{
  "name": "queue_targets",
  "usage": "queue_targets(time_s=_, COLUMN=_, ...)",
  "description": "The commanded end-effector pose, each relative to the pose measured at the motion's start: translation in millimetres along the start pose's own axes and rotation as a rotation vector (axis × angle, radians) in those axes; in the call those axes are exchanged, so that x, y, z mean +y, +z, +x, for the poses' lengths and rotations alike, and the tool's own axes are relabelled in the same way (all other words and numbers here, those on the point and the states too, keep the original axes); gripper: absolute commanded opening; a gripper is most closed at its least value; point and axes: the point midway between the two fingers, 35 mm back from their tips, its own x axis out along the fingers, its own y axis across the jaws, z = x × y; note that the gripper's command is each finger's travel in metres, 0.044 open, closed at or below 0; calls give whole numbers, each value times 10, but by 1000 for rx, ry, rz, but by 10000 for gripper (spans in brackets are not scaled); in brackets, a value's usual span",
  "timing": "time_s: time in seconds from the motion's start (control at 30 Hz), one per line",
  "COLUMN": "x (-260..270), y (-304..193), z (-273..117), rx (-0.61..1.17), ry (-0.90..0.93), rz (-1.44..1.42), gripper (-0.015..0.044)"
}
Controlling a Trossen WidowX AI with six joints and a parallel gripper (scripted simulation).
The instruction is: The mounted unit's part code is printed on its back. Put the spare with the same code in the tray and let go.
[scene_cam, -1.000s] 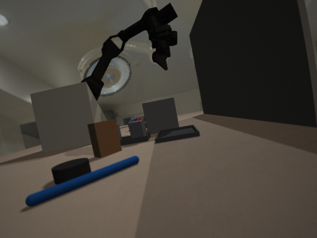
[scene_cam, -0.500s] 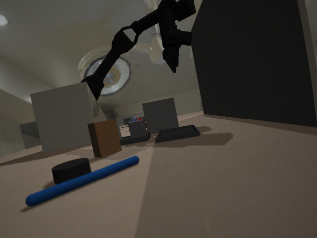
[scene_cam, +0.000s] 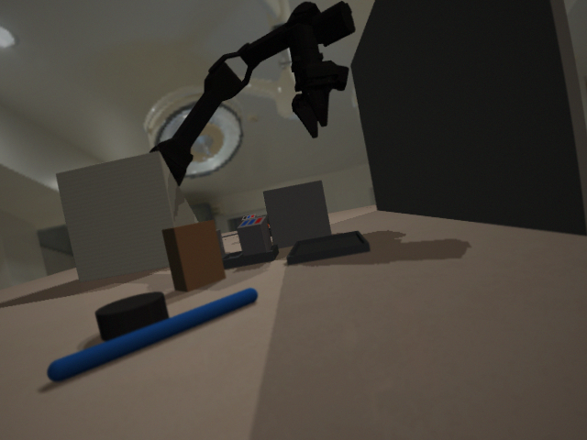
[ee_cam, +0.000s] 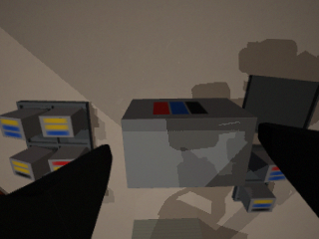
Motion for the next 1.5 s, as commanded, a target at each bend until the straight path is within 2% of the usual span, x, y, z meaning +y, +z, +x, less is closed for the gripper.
queue_targets(time_s=0.0, x=481, y=-121, z=17, rx=-1, ry=-3, rz=-228, gripper=440)
queue_targets(time_s=0.33, x=1500, y=-893, z=254, rx=0, ry=0, rz=-896, gripper=440)
queue_targets(time_s=0.63, x=1910, y=-1751, z=615, rx=-9, ry=18, rz=-1455, gripper=440)
queue_targets(time_s=0.87, x=1913, y=-1768, z=624, rx=-10, ry=19, rz=-1466, gripper=440)
queue_targets(time_s=1.03, x=1914, y=-1756, z=831, rx=-7, ry=15, rz=-1466, gripper=309)
queue_targets(time_s=1.07, x=1919, y=-1756, z=897, rx=-8, ry=15, rz=-1467, gripper=300)
queue_targets(time_s=1.17, x=1934, y=-1761, z=1022, rx=-12, ry=18, rz=-1467, gripper=300)
queue_targets(time_s=1.47, x=1930, y=-1756, z=1048, rx=-10, ry=17, rz=-1467, gripper=300)
